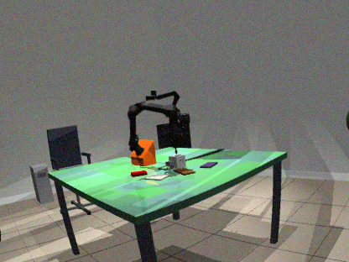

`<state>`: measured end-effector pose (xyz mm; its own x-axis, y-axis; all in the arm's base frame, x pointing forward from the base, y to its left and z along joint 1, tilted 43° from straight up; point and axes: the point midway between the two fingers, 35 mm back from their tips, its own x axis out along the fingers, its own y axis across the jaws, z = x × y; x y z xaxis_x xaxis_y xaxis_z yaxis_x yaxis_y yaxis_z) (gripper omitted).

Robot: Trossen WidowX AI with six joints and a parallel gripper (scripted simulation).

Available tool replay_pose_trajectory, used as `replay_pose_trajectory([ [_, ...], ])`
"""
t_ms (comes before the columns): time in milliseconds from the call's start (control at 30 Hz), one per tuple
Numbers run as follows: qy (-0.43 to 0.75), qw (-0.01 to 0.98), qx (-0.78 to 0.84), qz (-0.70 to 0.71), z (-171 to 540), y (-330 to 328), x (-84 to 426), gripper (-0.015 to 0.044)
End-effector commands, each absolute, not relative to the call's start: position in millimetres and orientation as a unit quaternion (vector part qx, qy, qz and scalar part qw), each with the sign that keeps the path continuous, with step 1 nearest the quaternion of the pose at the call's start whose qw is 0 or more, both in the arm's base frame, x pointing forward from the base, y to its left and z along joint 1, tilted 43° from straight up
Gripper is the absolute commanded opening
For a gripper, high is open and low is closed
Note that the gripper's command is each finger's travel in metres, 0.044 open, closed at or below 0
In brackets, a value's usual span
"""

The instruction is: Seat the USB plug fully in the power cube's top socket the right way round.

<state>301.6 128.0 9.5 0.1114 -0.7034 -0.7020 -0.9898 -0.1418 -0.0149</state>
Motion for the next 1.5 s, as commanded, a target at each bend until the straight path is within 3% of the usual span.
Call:
replay_pose_trajectory([
  [0, 0.605, 0.253, -0.702, 0.278, 9.1, 126.5, 302.1, 0.0000],
  [1467, 0.605, 0.253, -0.702, 0.277, 5.3, 122.9, 302.7, 0.0000],
])
